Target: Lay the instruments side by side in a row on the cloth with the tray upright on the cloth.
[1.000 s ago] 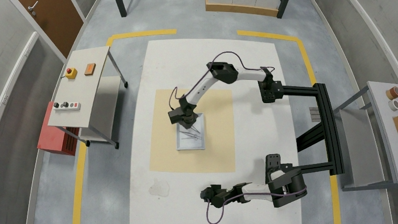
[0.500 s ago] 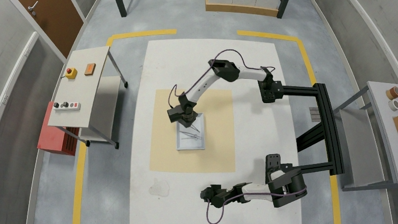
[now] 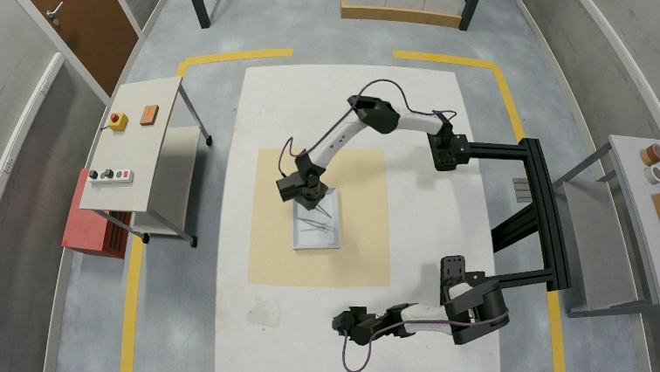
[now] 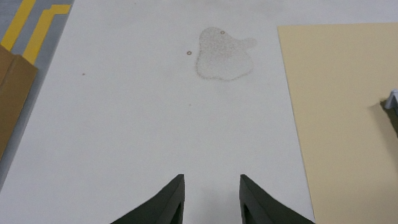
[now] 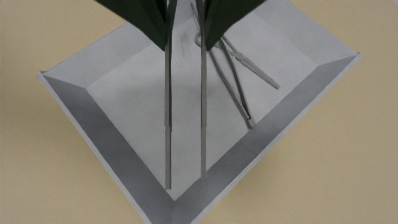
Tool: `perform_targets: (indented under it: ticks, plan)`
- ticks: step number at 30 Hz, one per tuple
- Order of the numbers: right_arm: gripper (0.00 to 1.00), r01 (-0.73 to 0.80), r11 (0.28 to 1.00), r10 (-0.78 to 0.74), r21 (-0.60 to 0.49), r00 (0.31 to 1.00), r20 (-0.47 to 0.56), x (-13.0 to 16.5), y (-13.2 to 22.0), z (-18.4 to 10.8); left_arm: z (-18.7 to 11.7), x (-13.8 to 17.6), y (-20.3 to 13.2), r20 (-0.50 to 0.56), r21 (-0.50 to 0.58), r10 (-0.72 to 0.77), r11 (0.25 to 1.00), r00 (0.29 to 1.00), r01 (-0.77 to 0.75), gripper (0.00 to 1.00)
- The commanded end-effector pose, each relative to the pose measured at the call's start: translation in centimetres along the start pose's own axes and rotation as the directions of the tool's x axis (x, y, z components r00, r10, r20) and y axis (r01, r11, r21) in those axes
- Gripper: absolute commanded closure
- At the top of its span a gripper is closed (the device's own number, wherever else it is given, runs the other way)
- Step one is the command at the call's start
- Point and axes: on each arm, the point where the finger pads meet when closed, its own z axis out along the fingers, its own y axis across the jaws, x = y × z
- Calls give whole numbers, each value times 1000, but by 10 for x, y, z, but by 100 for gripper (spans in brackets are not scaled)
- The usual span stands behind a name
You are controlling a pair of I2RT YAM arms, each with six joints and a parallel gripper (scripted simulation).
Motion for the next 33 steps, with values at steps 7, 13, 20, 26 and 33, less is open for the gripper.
perform_targets:
  ticks: [7,13,20,26,33]
  plan:
    - [100,194,978,-191,-80,981,43,36,14,-6,-1,-5,0,15,0,2,1000,1000,-2,67]
    - [100,332,939,-327,-92,942,69,68,0,5,-1,-5,0,15,0,2,1000,1000,-2,67]
    - [100,435,897,-429,-76,900,77,95,-21,16,-1,-5,0,15,0,2,1000,1000,-2,67]
    - [100,546,835,-541,-73,838,74,128,-46,25,-1,-5,0,15,0,2,1000,1000,-2,67]
    - [100,607,793,-602,-53,794,82,143,-68,31,-1,-5,0,15,0,2,1000,1000,-2,67]
